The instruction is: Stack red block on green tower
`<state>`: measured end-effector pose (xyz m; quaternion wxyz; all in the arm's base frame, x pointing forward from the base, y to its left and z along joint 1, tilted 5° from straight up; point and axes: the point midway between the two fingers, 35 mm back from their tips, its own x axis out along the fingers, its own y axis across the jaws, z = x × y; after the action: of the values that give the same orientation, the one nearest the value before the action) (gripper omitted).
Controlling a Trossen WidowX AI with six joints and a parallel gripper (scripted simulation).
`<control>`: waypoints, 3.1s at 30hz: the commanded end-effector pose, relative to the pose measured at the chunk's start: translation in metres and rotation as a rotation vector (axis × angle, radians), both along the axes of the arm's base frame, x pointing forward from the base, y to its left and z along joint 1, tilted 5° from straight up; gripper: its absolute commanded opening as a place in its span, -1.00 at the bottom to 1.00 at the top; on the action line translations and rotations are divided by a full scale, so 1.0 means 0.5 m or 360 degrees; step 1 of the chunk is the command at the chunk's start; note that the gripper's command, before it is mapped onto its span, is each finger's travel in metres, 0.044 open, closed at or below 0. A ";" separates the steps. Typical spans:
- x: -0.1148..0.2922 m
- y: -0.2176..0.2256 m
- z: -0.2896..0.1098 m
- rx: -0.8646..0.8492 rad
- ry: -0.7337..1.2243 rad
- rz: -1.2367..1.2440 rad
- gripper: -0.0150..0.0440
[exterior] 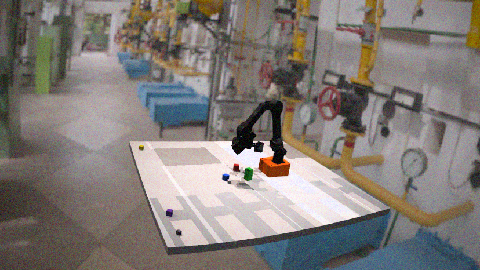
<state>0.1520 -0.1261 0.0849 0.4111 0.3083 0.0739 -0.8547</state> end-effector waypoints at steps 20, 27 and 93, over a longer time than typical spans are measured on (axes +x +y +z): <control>0.014 0.012 -0.040 0.0984 0.0281 0.0582 1.00; 0.033 0.013 -0.046 0.1270 0.0301 0.0943 1.00; 0.140 -0.020 -0.164 0.1474 0.0349 0.2624 1.00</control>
<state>0.2224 -0.1376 0.0099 0.7146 0.2066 0.6351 -0.2082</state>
